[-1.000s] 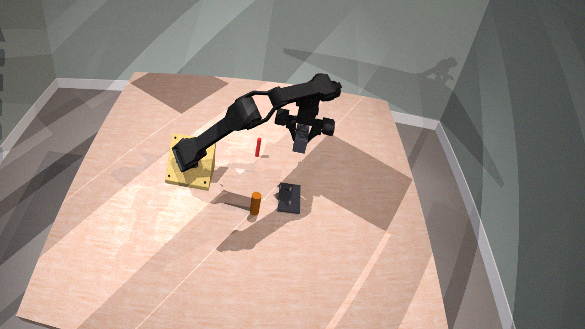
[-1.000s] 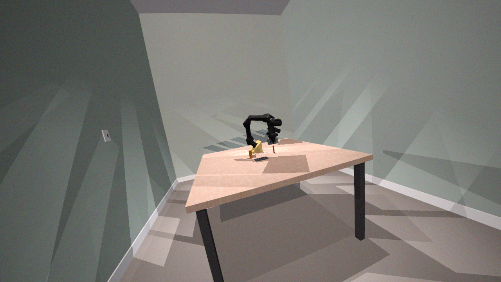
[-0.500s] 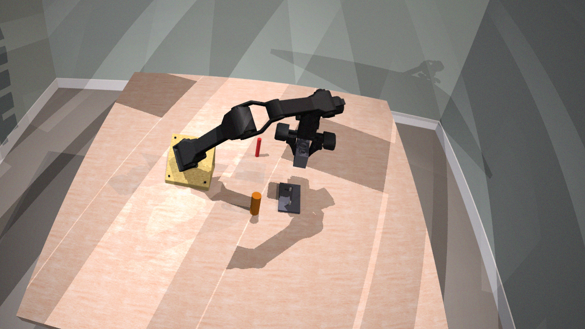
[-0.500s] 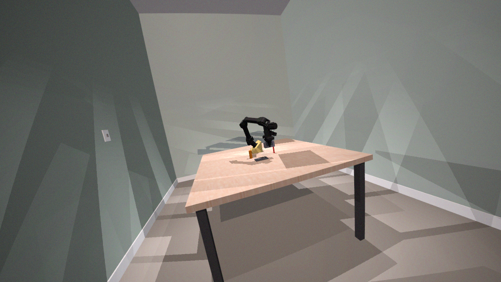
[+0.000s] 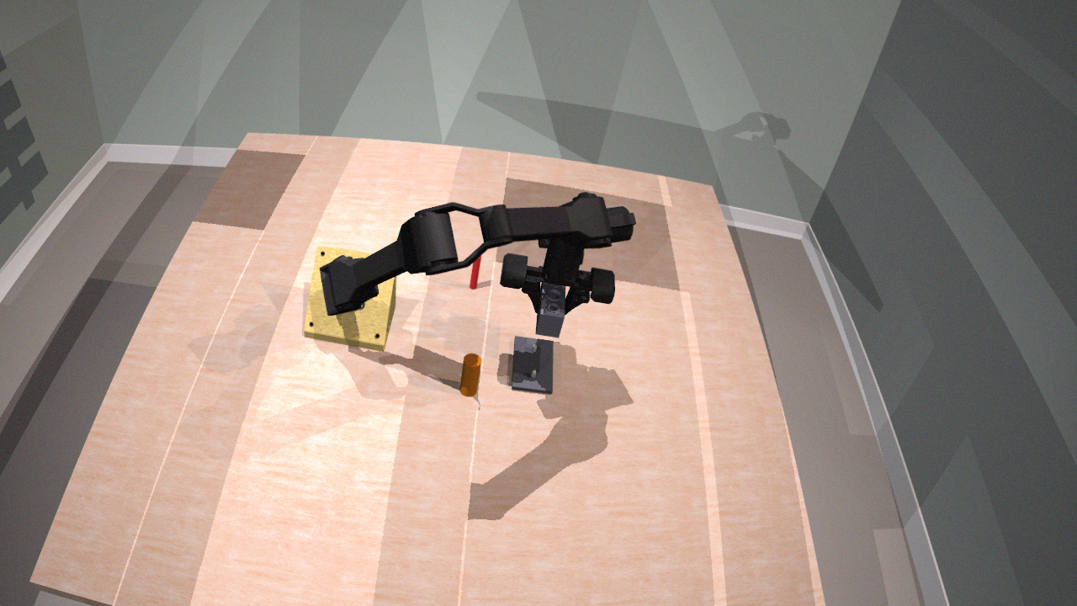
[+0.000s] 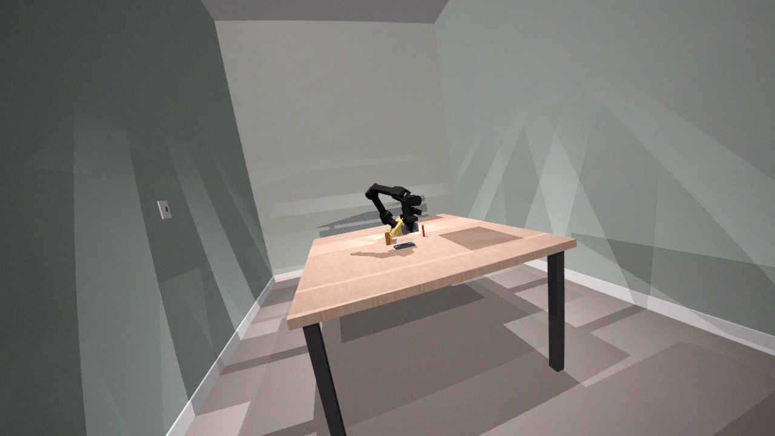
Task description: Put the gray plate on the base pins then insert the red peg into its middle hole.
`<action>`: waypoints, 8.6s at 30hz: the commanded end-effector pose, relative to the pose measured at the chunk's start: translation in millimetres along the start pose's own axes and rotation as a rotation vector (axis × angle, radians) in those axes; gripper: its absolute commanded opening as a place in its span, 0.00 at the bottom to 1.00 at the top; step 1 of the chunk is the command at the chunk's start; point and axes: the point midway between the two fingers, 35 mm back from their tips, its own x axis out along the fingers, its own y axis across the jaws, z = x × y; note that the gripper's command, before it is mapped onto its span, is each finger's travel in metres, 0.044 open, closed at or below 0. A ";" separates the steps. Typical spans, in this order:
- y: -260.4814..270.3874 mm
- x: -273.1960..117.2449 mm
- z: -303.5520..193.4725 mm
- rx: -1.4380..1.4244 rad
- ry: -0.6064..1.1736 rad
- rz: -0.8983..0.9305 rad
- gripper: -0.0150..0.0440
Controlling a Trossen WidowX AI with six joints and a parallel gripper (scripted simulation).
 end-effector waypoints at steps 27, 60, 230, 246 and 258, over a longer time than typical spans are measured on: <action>11.2 27.2 -48.1 -0.034 0.021 0.001 0.25; 10.2 55.0 -49.7 -0.034 0.022 0.001 0.25; 141.3 48.3 130.1 2.576 0.010 -0.009 1.00; 141.3 48.6 130.1 2.576 0.010 -0.009 0.33; 140.8 45.6 130.6 2.576 0.010 -0.008 0.25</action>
